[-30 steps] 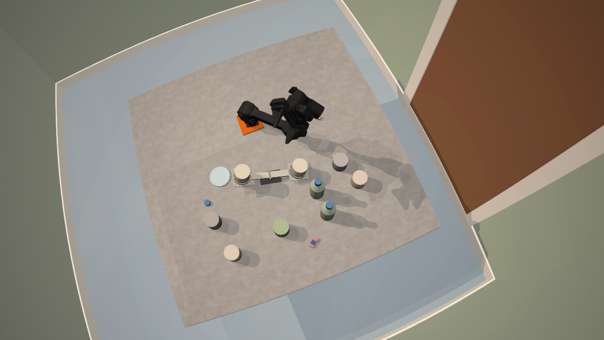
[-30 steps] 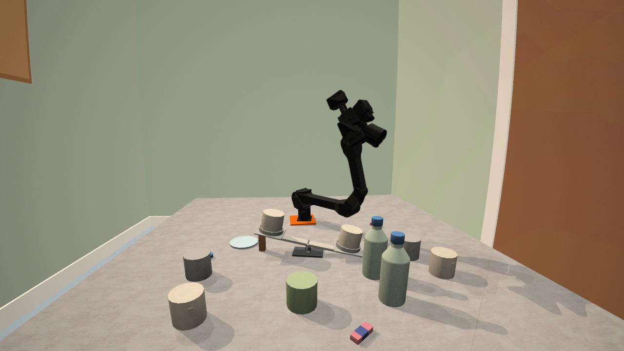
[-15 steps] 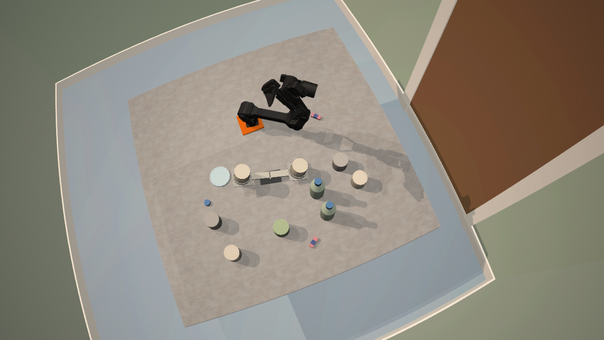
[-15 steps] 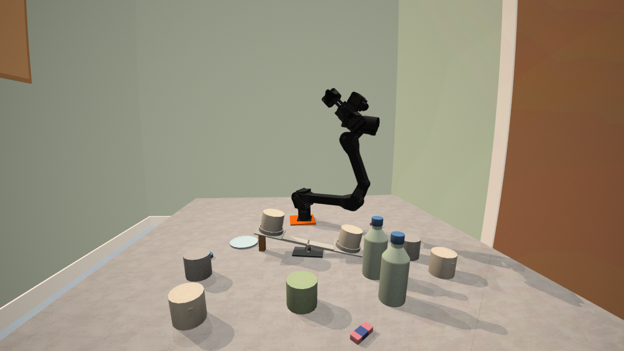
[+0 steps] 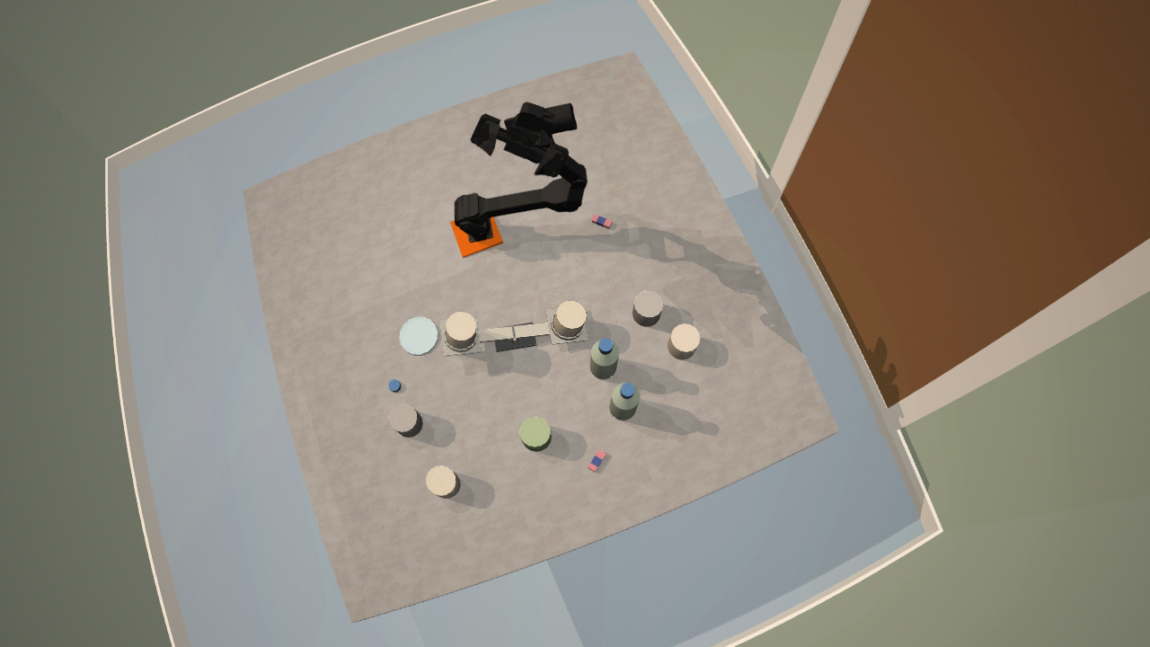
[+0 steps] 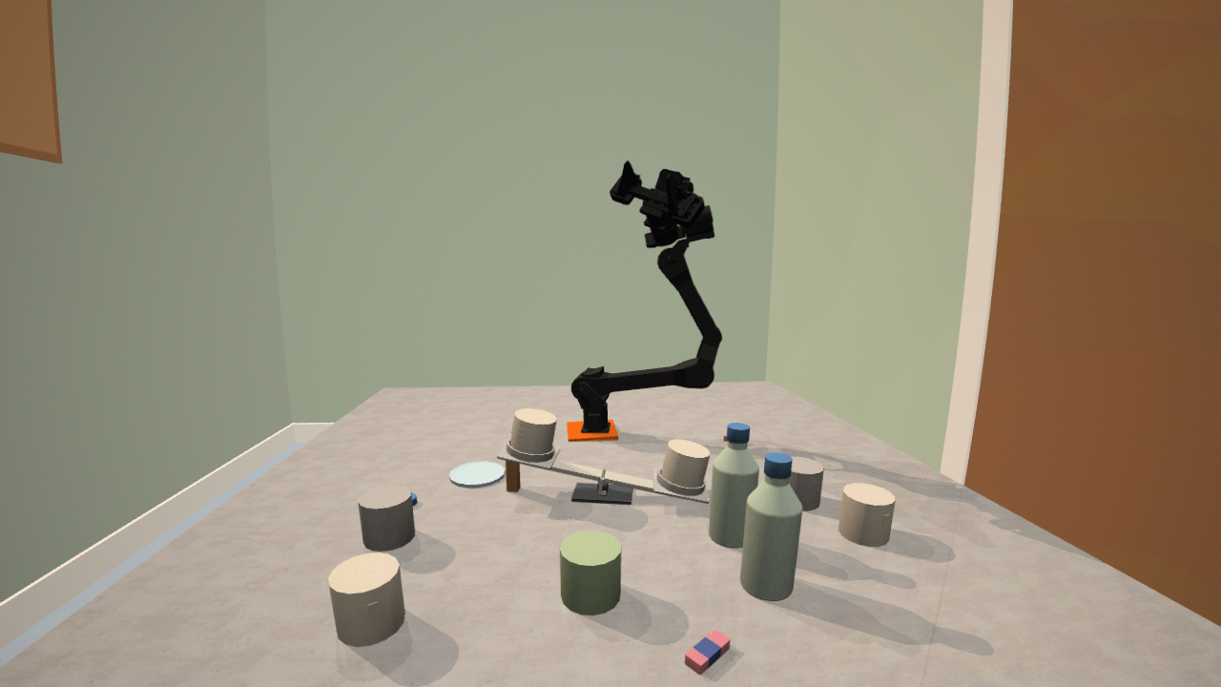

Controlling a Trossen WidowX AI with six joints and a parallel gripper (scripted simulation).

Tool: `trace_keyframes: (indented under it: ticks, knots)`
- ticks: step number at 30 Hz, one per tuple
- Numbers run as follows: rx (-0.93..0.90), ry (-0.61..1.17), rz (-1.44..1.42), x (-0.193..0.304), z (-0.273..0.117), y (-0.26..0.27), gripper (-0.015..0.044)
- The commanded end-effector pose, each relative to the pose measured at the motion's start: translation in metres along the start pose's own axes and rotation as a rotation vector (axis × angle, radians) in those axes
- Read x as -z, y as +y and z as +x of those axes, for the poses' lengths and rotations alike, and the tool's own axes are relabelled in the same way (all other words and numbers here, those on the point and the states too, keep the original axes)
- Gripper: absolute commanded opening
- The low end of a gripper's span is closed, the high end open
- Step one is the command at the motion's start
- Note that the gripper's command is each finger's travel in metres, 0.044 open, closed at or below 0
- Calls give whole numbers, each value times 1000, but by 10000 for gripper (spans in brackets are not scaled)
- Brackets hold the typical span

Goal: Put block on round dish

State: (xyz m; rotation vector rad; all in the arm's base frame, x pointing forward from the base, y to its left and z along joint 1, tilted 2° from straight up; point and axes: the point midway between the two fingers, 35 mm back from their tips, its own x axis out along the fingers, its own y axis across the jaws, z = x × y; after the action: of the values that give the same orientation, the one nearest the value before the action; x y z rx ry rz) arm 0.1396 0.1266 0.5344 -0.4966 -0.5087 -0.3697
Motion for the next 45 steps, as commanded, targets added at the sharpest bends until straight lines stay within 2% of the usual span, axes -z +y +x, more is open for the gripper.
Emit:
trace_keyframes:
  ticks: [1,12,24,37,45]
  knots:
    - [18,-35,131,-2,-7,-30,440]
    - [42,-73,447,6,-18,-85,440]
    - [64,11,750,48,-12,-123,440]
    - [55,236,979,113,3,-124,440]
    - [12,393,1000,155,14,-104,440]
